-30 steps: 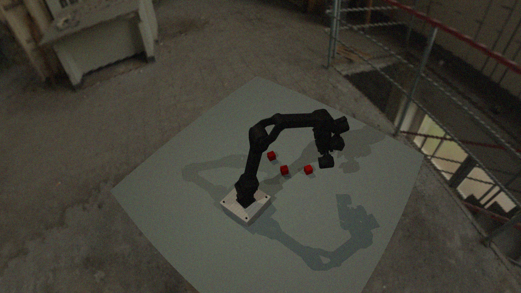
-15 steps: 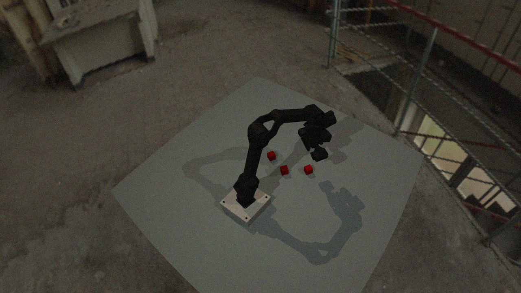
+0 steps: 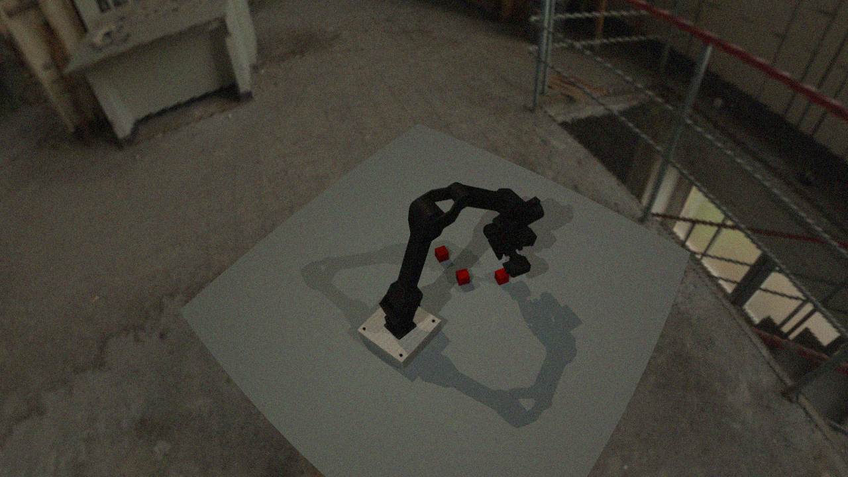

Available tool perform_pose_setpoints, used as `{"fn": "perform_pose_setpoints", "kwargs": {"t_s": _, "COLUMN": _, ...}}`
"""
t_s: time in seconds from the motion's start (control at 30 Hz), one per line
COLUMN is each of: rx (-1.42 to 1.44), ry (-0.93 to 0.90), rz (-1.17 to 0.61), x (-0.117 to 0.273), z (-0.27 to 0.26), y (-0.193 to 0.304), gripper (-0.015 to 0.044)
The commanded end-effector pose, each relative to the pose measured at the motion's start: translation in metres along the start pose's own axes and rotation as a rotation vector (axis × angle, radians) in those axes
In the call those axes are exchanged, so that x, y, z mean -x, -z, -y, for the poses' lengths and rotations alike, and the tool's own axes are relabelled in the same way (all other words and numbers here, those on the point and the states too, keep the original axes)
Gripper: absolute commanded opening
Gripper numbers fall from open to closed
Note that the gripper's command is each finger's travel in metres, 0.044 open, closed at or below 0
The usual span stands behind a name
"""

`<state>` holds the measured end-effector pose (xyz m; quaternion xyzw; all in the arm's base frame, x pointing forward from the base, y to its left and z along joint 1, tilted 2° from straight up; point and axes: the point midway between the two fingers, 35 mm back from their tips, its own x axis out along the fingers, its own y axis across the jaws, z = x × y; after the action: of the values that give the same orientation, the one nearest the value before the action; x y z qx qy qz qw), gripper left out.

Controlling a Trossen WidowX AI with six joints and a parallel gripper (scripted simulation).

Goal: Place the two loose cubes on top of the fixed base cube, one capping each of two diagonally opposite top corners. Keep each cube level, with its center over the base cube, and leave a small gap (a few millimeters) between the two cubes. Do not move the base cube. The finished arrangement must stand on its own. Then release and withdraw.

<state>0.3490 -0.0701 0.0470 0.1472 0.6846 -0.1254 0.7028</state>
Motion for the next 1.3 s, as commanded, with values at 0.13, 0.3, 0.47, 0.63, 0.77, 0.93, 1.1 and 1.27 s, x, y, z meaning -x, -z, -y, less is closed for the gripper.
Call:
{"fn": "perform_pose_setpoints", "kwargs": {"t_s": 0.13, "rx": 0.004, "ry": 0.008, "rz": -0.016, "x": -0.013, "z": 0.002, "y": 0.004, "gripper": 0.0265}}
{"fn": "perform_pose_setpoints", "kwargs": {"t_s": 0.3, "rx": 0.004, "ry": 0.008, "rz": -0.016, "x": -0.021, "z": 0.002, "y": 0.003, "gripper": 0.0265}}
{"fn": "perform_pose_setpoints", "kwargs": {"t_s": 0.47, "rx": 0.004, "ry": 0.008, "rz": -0.016, "x": -0.029, "z": 0.002, "y": 0.004, "gripper": 0.0265}}
{"fn": "perform_pose_setpoints", "kwargs": {"t_s": 0.63, "rx": 0.004, "ry": 0.008, "rz": -0.016, "x": -0.037, "z": 0.002, "y": 0.004, "gripper": 0.0265}}
{"fn": "perform_pose_setpoints", "kwargs": {"t_s": 0.77, "rx": 0.004, "ry": 0.008, "rz": -0.016, "x": -0.043, "z": 0.002, "y": 0.004, "gripper": 0.0265}}
{"fn": "perform_pose_setpoints", "kwargs": {"t_s": 0.93, "rx": 0.004, "ry": 0.008, "rz": -0.016, "x": -0.044, "z": 0.002, "y": 0.004, "gripper": 0.0186}}
{"fn": "perform_pose_setpoints", "kwargs": {"t_s": 1.1, "rx": 0.004, "ry": 0.008, "rz": -0.016, "x": -0.044, "z": 0.002, "y": 0.004, "gripper": 0.0105}}
{"fn": "perform_pose_setpoints", "kwargs": {"t_s": 1.27, "rx": 0.004, "ry": 0.008, "rz": -0.016, "x": -0.037, "z": 0.002, "y": 0.003, "gripper": 0.0105}}
